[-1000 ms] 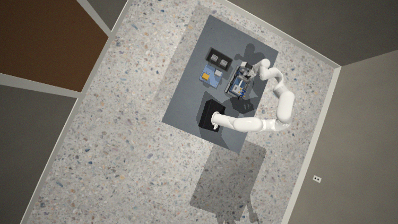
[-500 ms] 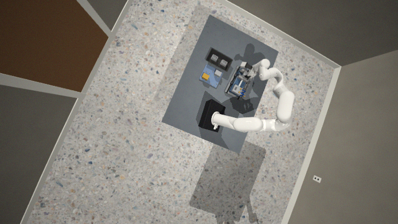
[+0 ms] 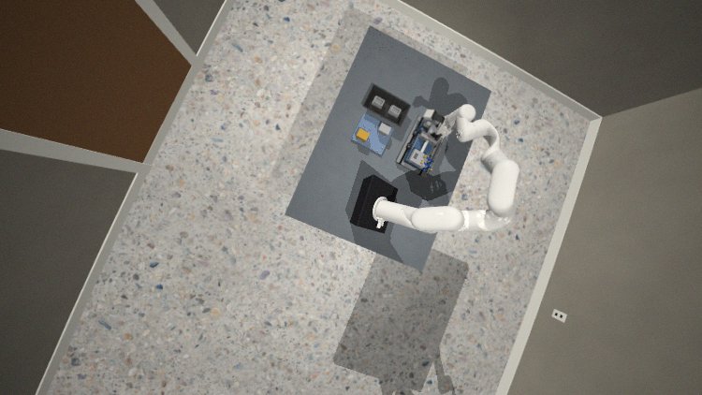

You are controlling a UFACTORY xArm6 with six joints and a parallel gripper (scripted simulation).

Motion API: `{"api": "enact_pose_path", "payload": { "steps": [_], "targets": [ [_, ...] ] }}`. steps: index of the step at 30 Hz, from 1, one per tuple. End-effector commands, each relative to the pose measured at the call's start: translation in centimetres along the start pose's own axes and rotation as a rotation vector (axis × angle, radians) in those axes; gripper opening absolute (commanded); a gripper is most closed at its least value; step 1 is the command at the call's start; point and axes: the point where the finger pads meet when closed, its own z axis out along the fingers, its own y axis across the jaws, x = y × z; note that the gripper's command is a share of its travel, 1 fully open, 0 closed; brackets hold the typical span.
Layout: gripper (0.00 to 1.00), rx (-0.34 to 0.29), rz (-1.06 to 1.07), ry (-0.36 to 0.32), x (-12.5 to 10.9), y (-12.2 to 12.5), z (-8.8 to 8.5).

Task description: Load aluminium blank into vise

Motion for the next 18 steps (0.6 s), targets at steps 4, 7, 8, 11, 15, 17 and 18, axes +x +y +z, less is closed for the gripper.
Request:
{"api": "enact_pose_path", "payload": {
  "steps": [4,7,8,11,15,17,18],
  "targets": [
    [0.0,-0.004,0.001,0.001,0.0,0.13,0.1],
    [0.0,-0.004,0.001,0.001,0.0,0.13,0.14],
    [0.0,-0.004,0.001,0.001,0.0,0.13,0.18],
    [0.0,-0.004,0.001,0.001,0.01,0.13,0.3],
    [0.0,-0.004,0.001,0.001,0.01,0.12,0.45],
    [0.0,-0.004,0.001,0.001,0.01,0.12,0.52],
    [0.0,-0.004,0.001,0.001,0.01,0.12,0.55]
  ]
}}
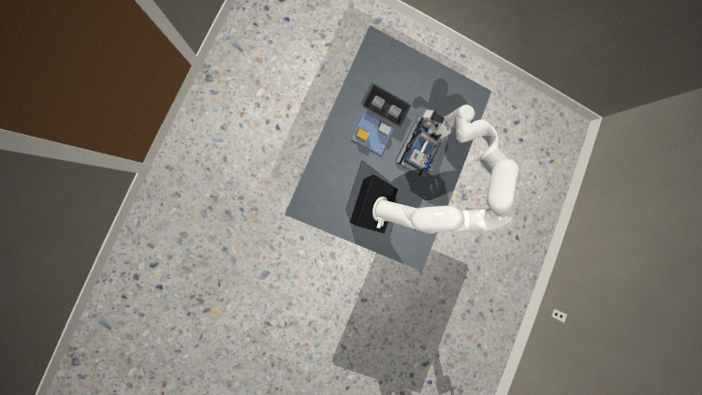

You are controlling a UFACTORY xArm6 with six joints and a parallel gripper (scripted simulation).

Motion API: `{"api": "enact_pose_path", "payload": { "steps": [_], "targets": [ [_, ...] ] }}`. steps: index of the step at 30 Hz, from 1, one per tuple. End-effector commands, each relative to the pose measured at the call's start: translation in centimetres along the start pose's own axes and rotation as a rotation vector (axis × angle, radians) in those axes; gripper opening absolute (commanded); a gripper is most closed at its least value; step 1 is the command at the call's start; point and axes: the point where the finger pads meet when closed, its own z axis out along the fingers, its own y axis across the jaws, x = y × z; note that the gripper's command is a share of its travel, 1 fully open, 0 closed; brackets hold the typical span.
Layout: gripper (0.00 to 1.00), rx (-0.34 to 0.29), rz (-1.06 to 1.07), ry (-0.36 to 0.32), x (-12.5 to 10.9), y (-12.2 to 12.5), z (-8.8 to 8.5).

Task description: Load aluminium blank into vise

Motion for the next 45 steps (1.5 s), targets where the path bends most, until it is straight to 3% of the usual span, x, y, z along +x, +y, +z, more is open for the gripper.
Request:
{"api": "enact_pose_path", "payload": {
  "steps": [1,45],
  "targets": [
    [0.0,-0.004,0.001,0.001,0.0,0.13,-0.04],
    [0.0,-0.004,0.001,0.001,0.01,0.13,0.38]
  ]
}}
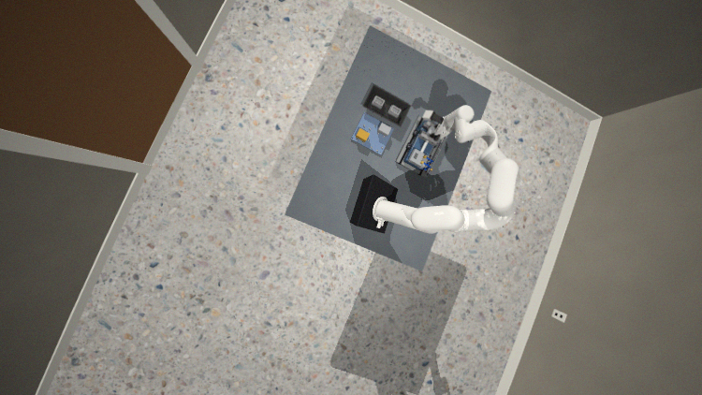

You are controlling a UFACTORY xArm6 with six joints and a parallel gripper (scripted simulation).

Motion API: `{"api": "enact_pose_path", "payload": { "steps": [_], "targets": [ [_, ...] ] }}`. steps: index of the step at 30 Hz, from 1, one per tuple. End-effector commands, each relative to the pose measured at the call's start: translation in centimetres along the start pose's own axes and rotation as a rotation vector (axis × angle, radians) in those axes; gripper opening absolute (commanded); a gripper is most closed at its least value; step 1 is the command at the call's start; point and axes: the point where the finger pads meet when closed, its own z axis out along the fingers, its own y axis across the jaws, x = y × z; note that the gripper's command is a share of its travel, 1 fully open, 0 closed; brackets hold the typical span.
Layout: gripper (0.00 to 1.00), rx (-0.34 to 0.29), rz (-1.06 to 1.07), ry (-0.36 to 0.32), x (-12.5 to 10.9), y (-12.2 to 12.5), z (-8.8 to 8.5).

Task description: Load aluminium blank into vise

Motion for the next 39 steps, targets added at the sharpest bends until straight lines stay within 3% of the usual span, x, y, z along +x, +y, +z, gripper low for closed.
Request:
{"api": "enact_pose_path", "payload": {
  "steps": [1,39],
  "targets": [
    [0.0,-0.004,0.001,0.001,-0.01,0.13,-0.15],
    [0.0,-0.004,0.001,0.001,0.5,0.32,-0.15]
  ]
}}
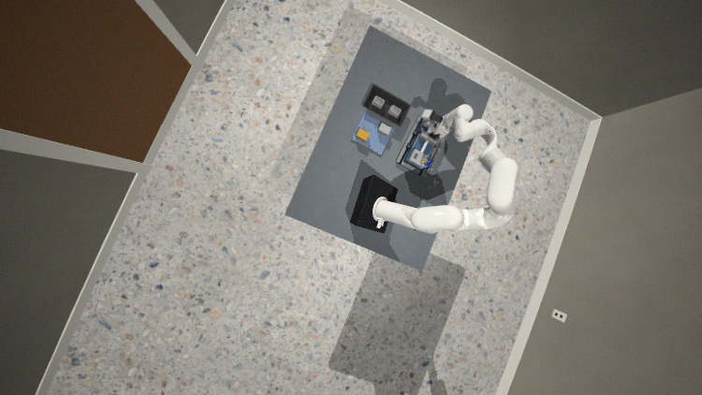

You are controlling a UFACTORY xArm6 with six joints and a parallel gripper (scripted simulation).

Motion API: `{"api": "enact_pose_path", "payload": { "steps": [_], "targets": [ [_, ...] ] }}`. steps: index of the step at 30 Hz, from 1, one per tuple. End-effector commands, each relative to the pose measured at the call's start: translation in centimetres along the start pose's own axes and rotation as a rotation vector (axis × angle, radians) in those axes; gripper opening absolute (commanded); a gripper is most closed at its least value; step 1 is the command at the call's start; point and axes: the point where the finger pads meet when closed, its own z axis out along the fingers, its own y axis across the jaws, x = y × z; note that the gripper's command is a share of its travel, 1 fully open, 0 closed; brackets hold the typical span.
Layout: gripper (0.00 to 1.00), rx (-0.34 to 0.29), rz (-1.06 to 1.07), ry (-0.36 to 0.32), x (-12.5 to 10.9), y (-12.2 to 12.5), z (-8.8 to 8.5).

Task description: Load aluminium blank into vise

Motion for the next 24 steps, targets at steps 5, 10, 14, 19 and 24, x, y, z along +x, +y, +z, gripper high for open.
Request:
{"api": "enact_pose_path", "payload": {
  "steps": [5,10,14,19,24],
  "targets": [
    [0.0,-0.004,0.001,0.001,0.06,0.16,-0.15],
    [0.0,-0.004,0.001,0.001,0.08,0.16,-0.15],
    [0.0,-0.004,0.001,0.001,0.08,0.16,-0.15],
    [0.0,-0.004,0.001,0.001,0.08,0.16,-0.15],
    [0.0,-0.004,0.001,0.001,0.08,0.16,-0.15]
  ]
}}
